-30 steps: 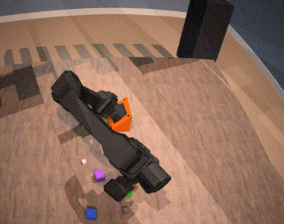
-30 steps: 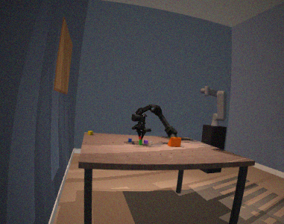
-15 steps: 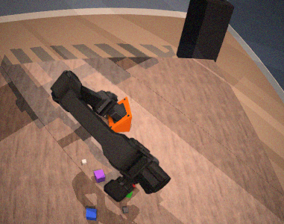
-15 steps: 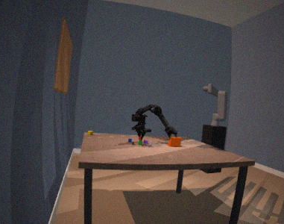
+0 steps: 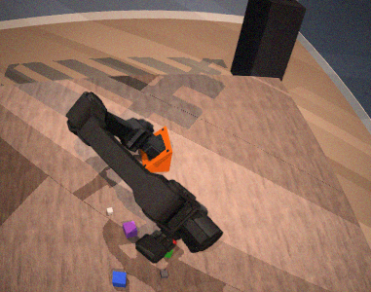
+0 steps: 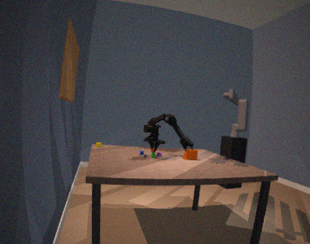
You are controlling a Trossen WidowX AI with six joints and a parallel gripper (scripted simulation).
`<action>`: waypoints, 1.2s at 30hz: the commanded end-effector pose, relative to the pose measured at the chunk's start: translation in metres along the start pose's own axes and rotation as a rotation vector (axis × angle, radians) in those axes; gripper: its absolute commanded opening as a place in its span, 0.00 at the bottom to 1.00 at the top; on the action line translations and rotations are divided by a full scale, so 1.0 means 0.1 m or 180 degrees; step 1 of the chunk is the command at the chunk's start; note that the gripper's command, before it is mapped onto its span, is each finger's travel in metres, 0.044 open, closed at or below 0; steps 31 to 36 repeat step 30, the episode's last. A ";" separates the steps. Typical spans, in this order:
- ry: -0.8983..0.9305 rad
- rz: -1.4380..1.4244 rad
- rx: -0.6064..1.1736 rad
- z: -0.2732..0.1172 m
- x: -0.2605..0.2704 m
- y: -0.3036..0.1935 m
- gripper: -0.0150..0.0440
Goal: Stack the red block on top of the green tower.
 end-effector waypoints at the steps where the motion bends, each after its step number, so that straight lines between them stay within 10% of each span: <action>1: 0.0000 0.0000 0.0000 0.00 0.00 0.00 0.61; 10: 0.0000 0.0000 0.0000 0.00 0.00 0.00 1.00; 36: 0.0000 0.0000 0.0000 0.00 0.00 0.00 1.00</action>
Point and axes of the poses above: the point midway between the two fingers, 35 mm back from their tips, its own z axis out along the fingers, its own x axis across the jaws, y = z × x, the point moved 9 cm from there along -z, back along the fingers, and after that the axes turned 7 degrees about -z, right-handed, at the moved point
